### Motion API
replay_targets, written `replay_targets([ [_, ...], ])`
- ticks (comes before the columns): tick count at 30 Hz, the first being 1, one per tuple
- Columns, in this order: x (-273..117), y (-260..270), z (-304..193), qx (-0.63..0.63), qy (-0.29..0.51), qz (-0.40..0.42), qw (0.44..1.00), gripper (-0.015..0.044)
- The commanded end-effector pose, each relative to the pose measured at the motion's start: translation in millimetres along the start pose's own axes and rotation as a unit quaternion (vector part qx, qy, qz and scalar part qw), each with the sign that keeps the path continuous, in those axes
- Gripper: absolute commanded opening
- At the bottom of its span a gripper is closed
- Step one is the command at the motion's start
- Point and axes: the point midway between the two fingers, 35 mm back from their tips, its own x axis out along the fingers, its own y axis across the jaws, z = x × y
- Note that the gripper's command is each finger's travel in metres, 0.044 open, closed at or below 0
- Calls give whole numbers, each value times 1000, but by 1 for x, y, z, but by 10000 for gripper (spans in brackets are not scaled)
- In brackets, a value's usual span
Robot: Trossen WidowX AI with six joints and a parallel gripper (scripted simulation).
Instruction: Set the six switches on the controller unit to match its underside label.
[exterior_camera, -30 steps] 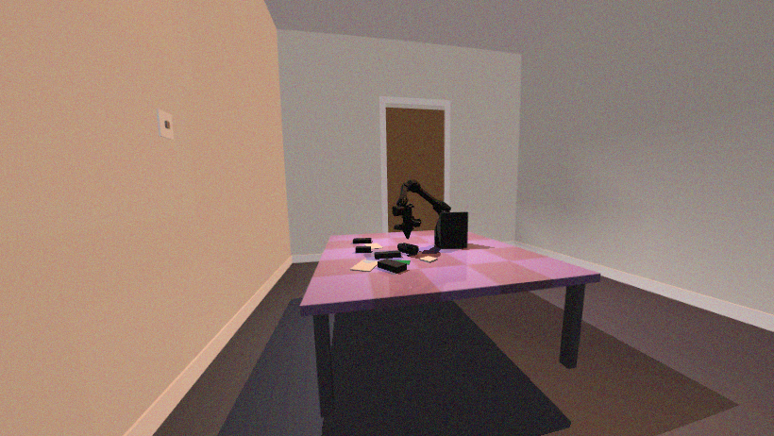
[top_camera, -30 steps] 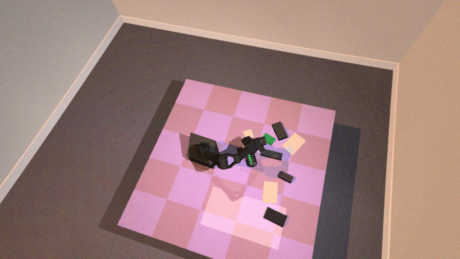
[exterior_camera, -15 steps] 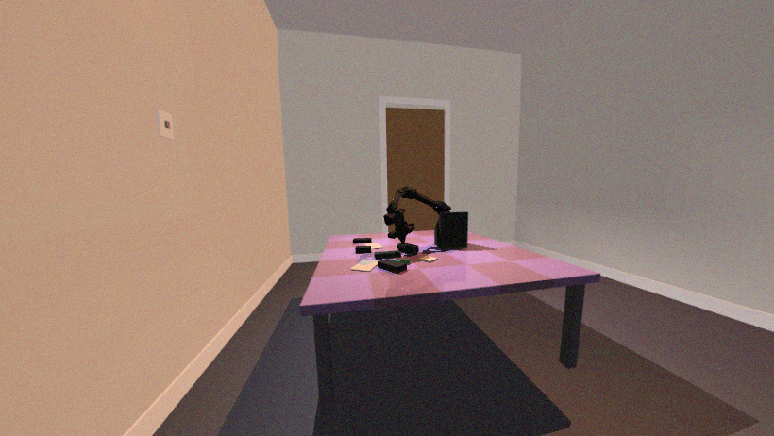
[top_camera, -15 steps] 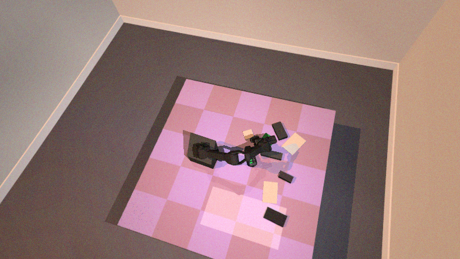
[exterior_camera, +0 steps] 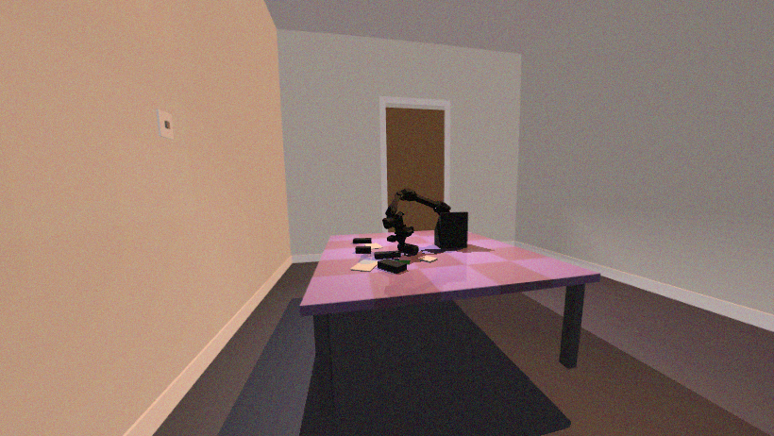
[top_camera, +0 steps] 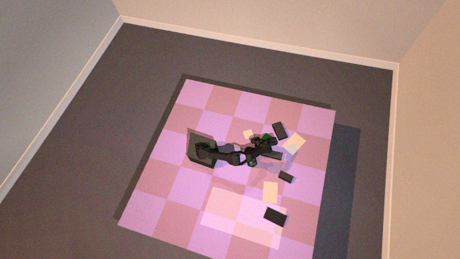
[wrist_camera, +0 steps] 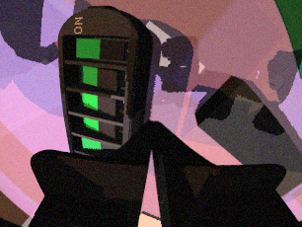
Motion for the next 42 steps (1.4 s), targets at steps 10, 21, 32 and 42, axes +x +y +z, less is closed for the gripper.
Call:
replay_targets([
  [10, 26, -5, -1, -1, 2, 2, 1000, 0],
  [21, 31, -5, -1, -1, 2, 2, 1000, 0],
  [32, 32, -1, -1, -1, 2, 2, 1000, 0],
  [42, 33, 6, -1, -1, 2, 2, 1000, 0],
])
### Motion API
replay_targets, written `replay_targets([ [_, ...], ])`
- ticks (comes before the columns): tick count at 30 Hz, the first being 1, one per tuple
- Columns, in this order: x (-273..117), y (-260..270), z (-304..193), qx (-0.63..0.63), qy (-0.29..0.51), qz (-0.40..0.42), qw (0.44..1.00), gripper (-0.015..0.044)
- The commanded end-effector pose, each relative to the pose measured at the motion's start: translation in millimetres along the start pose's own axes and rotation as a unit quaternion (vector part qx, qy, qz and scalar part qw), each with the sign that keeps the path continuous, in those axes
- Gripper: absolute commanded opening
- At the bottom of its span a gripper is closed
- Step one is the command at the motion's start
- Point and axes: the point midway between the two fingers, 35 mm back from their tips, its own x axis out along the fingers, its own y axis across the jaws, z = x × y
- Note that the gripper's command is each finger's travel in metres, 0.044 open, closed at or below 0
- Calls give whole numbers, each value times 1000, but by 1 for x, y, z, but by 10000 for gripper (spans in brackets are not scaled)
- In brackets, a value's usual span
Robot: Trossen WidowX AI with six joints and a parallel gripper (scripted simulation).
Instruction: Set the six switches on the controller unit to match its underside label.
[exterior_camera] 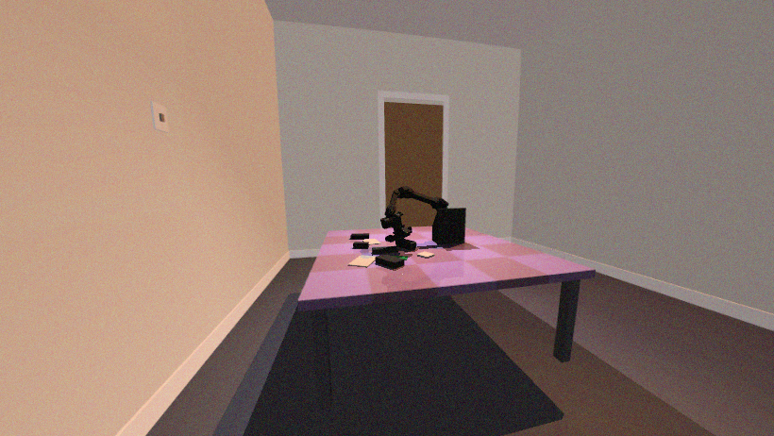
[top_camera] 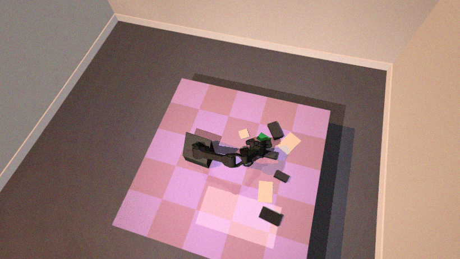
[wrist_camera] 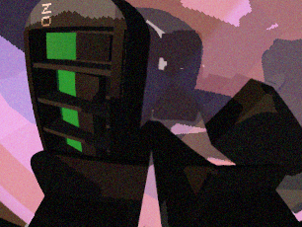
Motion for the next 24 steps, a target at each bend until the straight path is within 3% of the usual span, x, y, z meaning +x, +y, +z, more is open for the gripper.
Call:
replay_targets([
  [1, 4, 8, 1, -7, 1, 6, 1000, 0],
  [15, 7, 25, 1, -7, 1, 6, 1000, 0],
  [21, -45, 4, 2, -6, 0, 4, 1000, 0],
  [24, -47, 4, 2, -7, 0, 5, 1000, 0],
])
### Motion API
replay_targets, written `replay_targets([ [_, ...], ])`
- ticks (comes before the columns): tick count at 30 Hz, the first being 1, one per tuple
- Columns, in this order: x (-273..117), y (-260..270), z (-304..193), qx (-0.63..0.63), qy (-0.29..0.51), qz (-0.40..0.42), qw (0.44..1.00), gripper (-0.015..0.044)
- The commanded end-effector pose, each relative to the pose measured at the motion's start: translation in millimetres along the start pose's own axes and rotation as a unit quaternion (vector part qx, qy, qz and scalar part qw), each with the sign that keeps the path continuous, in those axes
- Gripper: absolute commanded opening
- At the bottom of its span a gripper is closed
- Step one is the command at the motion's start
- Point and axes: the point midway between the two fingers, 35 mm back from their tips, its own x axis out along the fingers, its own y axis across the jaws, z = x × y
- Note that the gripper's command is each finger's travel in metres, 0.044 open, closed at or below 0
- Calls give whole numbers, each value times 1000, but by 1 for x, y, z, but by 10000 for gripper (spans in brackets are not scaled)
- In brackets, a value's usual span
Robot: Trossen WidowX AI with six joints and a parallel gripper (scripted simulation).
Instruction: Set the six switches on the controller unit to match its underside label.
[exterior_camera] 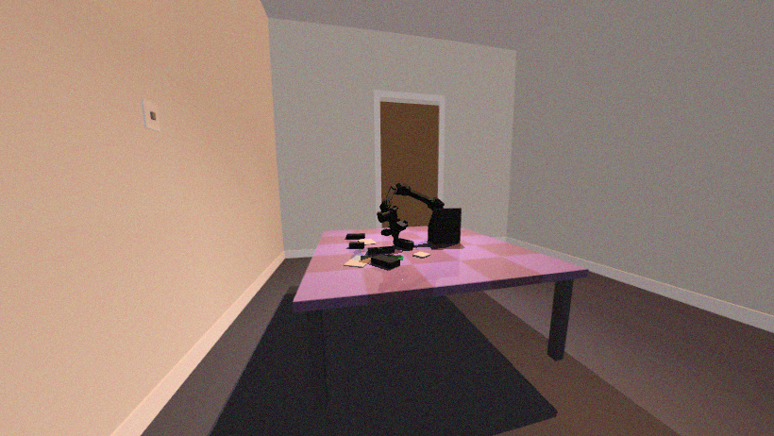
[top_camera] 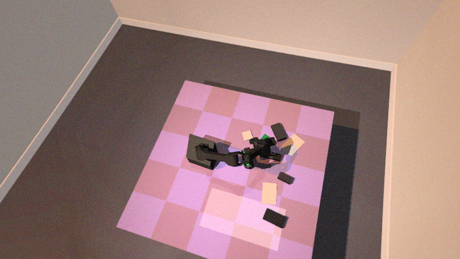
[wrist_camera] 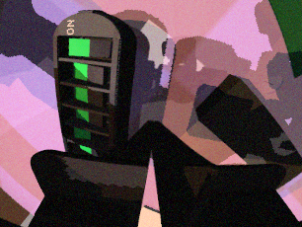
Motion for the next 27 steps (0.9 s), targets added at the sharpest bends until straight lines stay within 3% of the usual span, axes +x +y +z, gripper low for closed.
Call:
replay_targets([
  [1, -7, -1, -1, 3, -3, 5, 1000, 0],
  [15, -4, 14, -3, 6, -2, -2, 1000, 0],
  [20, -51, 24, -2, 5, -3, -2, 1000, 131],
  [25, -53, 25, -2, 5, -3, -2, 1000, 263],
  [27, -53, 25, -2, 5, -3, -2, 1000, 210],
])
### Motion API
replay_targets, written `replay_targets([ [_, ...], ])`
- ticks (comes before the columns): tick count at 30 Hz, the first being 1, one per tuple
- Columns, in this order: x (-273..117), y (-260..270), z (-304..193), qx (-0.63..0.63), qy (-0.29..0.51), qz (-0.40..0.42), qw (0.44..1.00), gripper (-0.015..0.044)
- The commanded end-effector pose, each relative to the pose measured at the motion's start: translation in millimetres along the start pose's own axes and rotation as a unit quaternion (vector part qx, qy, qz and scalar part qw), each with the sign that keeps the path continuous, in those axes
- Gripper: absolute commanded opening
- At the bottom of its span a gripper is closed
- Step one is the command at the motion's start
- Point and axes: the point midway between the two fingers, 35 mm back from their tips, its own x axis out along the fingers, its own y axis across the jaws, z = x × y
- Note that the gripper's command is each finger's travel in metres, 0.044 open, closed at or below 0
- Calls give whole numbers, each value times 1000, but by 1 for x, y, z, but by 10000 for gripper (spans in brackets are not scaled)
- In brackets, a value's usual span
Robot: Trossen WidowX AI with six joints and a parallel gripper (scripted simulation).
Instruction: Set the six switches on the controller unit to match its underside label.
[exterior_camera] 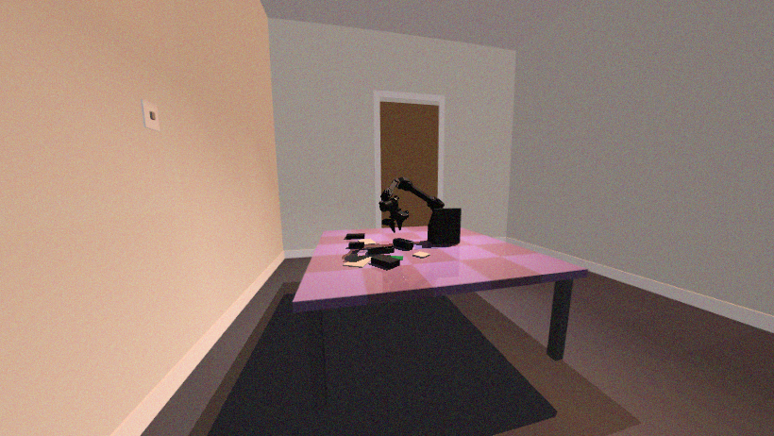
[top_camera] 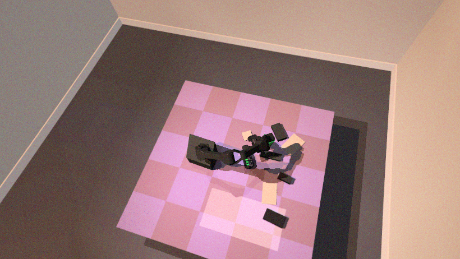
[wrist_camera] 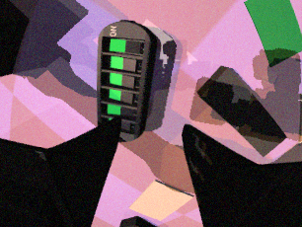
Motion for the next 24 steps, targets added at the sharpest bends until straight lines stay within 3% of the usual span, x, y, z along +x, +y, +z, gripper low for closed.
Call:
replay_targets([
  [1, 2, 2, 1, 2, -4, 8, 1000, 184],
  [8, 2, 2, 1, 2, -4, 8, 1000, 0],
  [19, 2, 2, 1, 2, -4, 8, 1000, 0],
  [24, 3, 2, 0, 0, -2, 7, 1000, 131],
])
